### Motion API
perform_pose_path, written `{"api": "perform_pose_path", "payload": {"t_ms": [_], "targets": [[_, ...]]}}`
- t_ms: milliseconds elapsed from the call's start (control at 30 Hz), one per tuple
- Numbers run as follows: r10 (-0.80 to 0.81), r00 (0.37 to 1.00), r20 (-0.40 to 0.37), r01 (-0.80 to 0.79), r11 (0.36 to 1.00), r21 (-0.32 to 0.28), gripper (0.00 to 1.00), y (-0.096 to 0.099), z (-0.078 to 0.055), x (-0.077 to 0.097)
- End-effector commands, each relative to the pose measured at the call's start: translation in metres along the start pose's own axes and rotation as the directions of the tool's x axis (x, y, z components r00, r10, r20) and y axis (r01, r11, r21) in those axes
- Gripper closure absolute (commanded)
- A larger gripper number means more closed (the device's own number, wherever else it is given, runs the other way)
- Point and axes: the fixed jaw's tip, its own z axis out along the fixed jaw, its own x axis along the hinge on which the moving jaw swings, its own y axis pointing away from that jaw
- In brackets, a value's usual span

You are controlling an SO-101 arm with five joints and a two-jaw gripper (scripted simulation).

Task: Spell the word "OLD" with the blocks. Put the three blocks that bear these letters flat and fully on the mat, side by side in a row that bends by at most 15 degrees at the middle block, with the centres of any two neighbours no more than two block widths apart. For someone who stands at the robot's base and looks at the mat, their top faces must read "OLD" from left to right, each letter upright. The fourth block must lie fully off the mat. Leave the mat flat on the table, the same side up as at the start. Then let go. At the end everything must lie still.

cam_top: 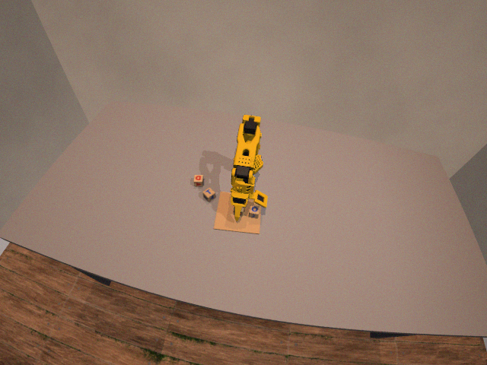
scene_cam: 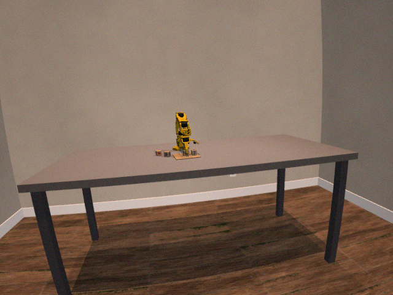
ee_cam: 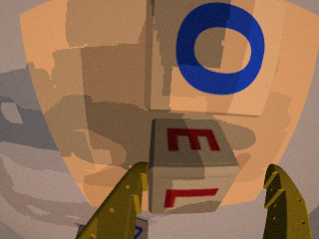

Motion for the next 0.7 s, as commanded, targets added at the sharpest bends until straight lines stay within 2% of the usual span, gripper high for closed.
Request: {"api": "perform_pose_path", "payload": {"t_ms": [0, 200, 267, 467, 667], "targets": [[0.008, 1.000, 0.002, -0.008, 0.998, 0.067, 0.64, -0.010, -0.017, 0.000], [0.008, 1.000, 0.002, -0.008, 0.998, 0.067, 0.64, -0.011, -0.037, 0.001], [0.008, 1.000, 0.002, -0.008, 0.998, 0.067, 0.64, -0.011, -0.037, 0.001], [0.008, 1.000, 0.002, -0.008, 0.998, 0.067, 0.64, -0.008, -0.057, 0.001], [0.008, 1.000, 0.002, -0.008, 0.998, 0.067, 0.64, -0.006, -0.067, 0.001]]}}
